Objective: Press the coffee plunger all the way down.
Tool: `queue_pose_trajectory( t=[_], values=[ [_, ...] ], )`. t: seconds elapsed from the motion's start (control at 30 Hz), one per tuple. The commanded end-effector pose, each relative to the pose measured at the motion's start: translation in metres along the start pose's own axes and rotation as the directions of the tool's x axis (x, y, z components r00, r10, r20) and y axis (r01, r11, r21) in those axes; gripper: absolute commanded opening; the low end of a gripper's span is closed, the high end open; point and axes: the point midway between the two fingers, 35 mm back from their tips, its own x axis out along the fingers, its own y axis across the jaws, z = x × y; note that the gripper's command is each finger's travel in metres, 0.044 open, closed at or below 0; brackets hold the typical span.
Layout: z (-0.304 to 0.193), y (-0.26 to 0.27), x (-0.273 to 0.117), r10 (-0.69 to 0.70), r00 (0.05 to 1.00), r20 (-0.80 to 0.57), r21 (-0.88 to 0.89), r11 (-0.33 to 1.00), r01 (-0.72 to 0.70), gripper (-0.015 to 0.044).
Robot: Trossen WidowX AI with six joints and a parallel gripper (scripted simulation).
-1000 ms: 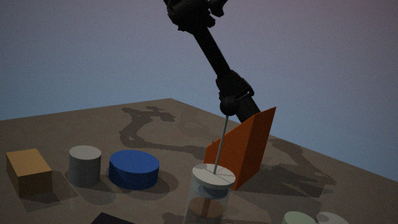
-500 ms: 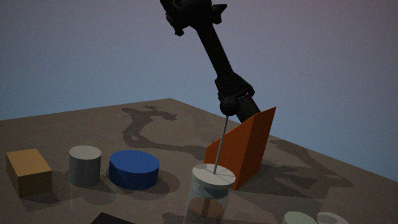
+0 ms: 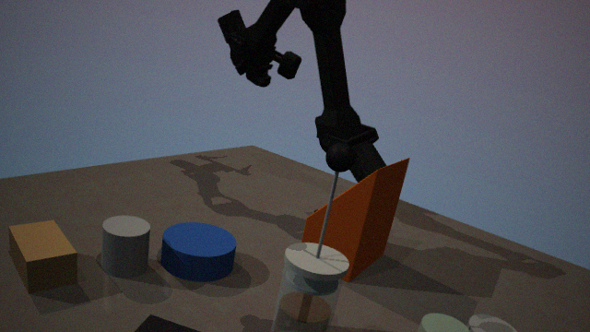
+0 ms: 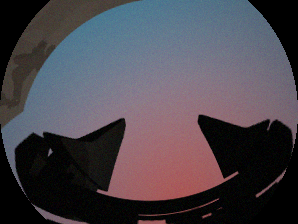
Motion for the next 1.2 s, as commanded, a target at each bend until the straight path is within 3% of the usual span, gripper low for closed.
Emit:
queue_pose_trajectory(
  t=[0.0,0.3,0.6,0.87,1.17],
  values=[
    [0.052,-0.007,-0.027,-0.056,0.979,0.196,0.069,0.997,0.043,0.044],
    [0.151,-0.015,-0.136,-0.165,0.78,0.604,0.253,0.967,0.008,0.044],
    [0.192,0.002,-0.286,-0.224,0.421,0.879,0.298,0.947,-0.118,0.044],
    [0.172,0.043,-0.419,-0.221,0.055,0.974,0.228,0.951,-0.209,0.044],
    [0.093,0.114,-0.534,-0.168,-0.331,0.929,0.086,0.965,-0.247,0.044]
  ],
)
